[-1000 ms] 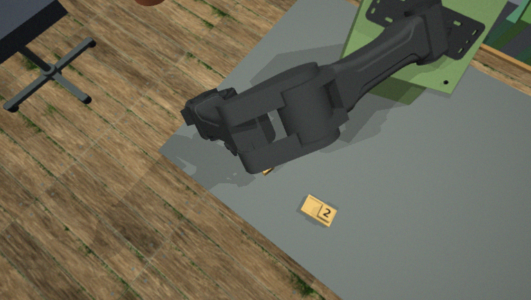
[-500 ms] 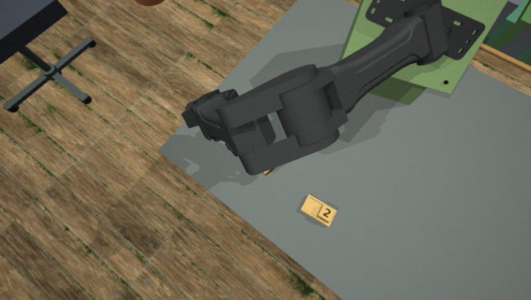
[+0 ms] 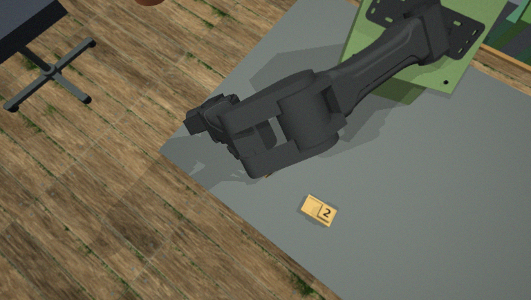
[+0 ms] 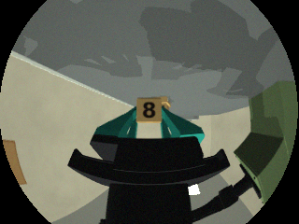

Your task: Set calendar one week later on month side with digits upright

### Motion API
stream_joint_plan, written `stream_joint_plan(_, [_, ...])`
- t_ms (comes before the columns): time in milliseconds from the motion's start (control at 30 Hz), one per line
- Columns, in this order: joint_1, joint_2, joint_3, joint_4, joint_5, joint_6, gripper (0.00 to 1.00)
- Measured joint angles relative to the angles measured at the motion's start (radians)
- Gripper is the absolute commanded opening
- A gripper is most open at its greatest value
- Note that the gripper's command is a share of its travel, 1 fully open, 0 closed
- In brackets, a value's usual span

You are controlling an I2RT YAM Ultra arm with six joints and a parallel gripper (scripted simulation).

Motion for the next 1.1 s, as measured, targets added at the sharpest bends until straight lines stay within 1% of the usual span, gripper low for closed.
stream_joint_plan(267, [0.019, 0.021, -0.011, 0.135, 0.002, 0.105, 0.27])
stream_joint_plan(600, [0.032, 0.039, -0.014, 0.251, 0.006, 0.194, 0.27])
stream_joint_plan(833, [0.038, 0.051, -0.014, 0.308, 0.008, 0.237, 0.27])
stream_joint_plan(1100, [0.039, 0.056, -0.015, 0.332, 0.008, 0.256, 0.27])
